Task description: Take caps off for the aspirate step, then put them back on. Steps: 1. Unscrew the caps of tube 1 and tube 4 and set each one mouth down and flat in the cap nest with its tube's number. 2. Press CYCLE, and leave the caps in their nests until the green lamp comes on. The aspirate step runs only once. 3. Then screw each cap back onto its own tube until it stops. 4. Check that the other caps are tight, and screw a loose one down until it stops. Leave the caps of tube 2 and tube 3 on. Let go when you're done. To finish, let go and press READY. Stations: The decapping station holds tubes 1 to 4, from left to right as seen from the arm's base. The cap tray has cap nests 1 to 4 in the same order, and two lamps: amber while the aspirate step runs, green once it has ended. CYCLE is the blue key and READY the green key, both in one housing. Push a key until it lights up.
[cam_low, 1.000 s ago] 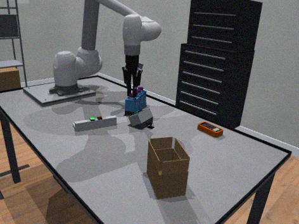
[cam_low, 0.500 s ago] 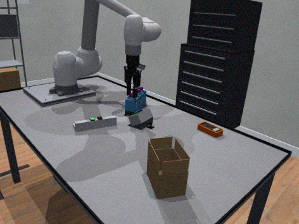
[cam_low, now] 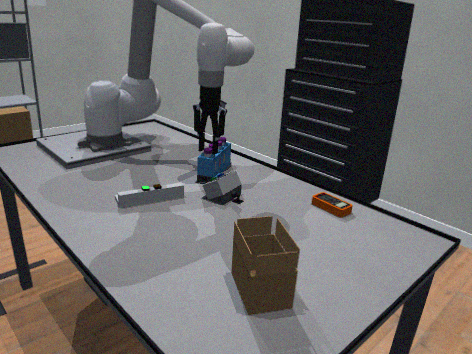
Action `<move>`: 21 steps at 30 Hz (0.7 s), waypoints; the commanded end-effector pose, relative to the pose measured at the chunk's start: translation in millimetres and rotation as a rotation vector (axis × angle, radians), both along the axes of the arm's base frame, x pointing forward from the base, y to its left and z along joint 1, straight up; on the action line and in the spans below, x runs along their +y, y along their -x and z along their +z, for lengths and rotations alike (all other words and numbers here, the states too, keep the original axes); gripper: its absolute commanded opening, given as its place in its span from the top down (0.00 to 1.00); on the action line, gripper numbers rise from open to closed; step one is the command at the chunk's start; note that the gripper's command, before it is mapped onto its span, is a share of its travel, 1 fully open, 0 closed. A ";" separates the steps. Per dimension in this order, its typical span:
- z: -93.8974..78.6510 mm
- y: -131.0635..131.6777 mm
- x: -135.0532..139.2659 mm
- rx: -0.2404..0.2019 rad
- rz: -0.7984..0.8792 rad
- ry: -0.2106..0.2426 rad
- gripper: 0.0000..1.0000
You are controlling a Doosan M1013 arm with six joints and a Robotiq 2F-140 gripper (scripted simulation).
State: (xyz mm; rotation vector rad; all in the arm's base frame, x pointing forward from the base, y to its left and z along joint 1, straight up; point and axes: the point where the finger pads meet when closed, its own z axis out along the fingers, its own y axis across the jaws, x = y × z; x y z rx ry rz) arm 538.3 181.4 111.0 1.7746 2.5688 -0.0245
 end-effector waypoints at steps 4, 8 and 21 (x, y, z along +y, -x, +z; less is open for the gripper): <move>0.6 -0.4 0.1 0.011 0.414 -0.020 0.59; 0.6 -0.4 0.1 0.013 0.594 -0.017 0.59; 0.6 -0.4 0.1 0.015 0.723 -0.018 0.70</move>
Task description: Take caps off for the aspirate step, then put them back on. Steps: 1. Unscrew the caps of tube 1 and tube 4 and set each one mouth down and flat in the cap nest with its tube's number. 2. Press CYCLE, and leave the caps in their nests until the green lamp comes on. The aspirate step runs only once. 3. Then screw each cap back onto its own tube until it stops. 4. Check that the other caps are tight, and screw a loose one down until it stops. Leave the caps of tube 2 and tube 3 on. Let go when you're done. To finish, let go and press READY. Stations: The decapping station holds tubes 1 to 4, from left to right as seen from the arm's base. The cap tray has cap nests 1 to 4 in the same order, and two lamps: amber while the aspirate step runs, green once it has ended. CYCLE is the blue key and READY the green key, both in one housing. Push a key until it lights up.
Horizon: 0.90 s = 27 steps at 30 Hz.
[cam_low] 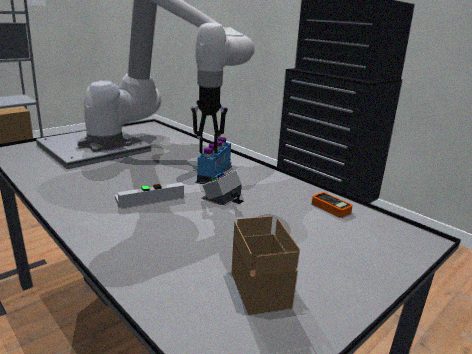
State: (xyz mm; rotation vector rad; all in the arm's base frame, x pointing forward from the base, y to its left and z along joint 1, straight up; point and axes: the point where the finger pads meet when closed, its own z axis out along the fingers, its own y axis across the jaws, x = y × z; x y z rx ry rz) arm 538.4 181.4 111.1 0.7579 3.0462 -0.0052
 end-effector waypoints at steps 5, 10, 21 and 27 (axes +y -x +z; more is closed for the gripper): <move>0.6 -0.4 0.2 0.000 0.002 -0.002 0.70; 0.6 -0.4 0.2 0.000 0.002 -0.002 0.70; 0.5 -0.4 0.1 0.000 -0.348 -0.003 0.70; 0.5 -0.4 0.1 -0.001 -0.648 -0.003 0.70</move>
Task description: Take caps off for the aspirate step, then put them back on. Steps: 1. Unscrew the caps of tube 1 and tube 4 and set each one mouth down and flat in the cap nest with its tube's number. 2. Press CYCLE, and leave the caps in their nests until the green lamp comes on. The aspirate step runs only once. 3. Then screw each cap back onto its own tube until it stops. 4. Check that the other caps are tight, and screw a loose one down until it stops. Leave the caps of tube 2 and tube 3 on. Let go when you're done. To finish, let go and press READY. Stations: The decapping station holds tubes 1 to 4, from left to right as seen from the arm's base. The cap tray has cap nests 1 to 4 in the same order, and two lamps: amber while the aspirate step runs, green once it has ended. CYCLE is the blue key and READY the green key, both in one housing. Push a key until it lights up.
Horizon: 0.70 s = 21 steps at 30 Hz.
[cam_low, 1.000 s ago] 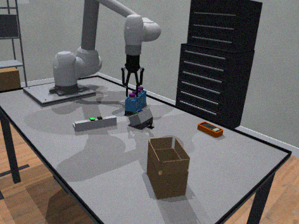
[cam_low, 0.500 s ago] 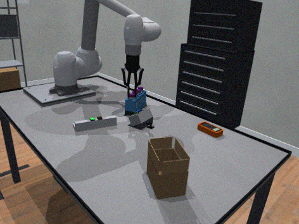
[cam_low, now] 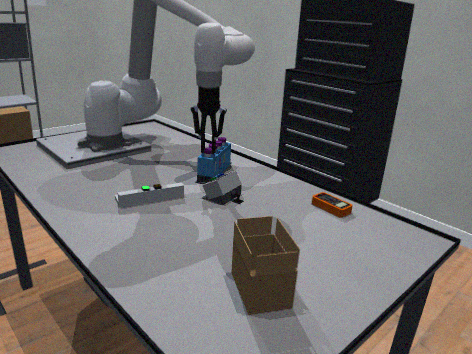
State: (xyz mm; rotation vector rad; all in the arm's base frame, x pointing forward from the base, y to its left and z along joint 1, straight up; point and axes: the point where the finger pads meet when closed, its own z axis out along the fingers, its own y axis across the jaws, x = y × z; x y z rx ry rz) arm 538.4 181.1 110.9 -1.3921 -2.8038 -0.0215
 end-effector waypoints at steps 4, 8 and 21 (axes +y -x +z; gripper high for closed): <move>0.5 -0.3 0.4 -0.002 -0.364 0.019 0.70; 0.4 -0.3 0.5 -0.001 -0.514 0.019 0.70; -0.4 -0.3 0.4 0.000 -0.611 0.019 0.59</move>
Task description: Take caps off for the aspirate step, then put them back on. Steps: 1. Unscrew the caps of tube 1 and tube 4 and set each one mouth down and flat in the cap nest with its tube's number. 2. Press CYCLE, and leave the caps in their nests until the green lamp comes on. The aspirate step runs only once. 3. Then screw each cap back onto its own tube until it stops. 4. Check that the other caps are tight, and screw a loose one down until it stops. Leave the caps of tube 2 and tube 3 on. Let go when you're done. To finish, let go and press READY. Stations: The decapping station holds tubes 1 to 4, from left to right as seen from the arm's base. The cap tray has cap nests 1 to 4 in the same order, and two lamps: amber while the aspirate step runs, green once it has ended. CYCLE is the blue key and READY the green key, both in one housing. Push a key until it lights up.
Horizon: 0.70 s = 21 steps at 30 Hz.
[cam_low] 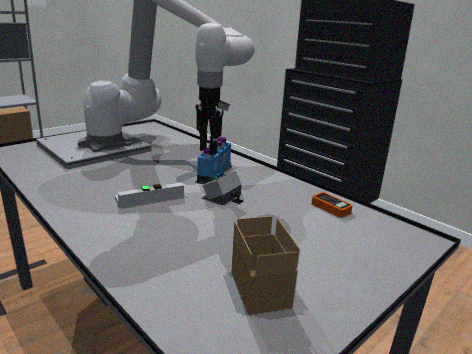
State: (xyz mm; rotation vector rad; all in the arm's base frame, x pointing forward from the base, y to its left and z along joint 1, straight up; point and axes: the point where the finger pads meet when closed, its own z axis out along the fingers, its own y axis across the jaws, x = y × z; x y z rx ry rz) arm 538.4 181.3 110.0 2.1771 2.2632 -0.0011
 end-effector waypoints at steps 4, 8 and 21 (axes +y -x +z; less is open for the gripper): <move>0.5 -0.4 0.2 -0.001 -0.001 0.000 0.59; 0.5 -0.4 0.2 -0.001 -0.001 0.000 0.59; 1.0 -0.3 0.2 0.000 0.727 0.003 0.59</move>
